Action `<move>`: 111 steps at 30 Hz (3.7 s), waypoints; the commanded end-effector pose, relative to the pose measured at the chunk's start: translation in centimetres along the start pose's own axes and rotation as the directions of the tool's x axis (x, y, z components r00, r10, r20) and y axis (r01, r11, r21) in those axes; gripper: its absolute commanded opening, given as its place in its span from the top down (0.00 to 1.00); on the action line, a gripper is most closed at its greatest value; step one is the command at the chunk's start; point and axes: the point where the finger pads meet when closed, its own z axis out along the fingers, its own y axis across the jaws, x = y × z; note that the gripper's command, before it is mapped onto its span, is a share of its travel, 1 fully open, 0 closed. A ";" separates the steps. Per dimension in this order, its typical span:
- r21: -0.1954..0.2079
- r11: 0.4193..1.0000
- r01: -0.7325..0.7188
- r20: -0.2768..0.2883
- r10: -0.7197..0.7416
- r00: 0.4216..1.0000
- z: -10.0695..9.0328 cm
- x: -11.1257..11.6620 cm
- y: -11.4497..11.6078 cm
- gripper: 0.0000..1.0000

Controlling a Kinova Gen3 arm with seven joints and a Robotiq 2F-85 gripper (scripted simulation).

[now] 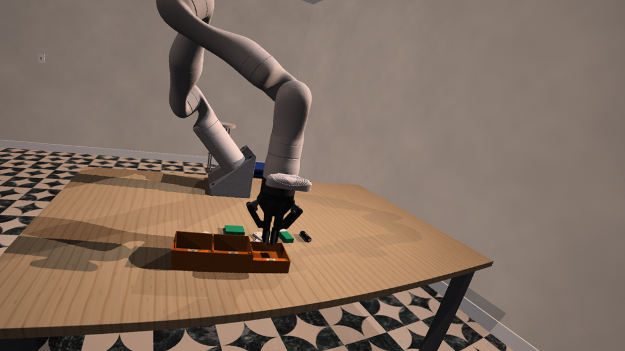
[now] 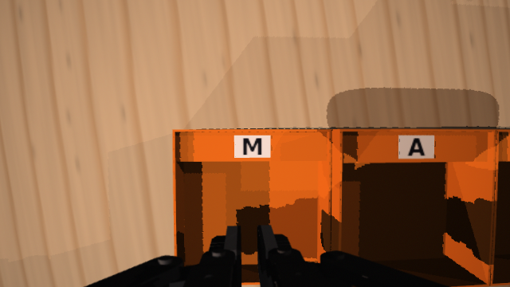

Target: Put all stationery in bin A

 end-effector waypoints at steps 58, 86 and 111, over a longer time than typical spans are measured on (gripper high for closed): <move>-0.005 1.000 0.004 0.009 -0.004 1.000 2.3 -0.3 0.0 0.91; 0.000 1.000 0.008 0.007 -0.008 1.000 -2.1 -0.2 -0.2 0.91; 0.001 1.000 0.010 0.008 -0.010 1.000 -14.7 -0.3 -0.2 0.91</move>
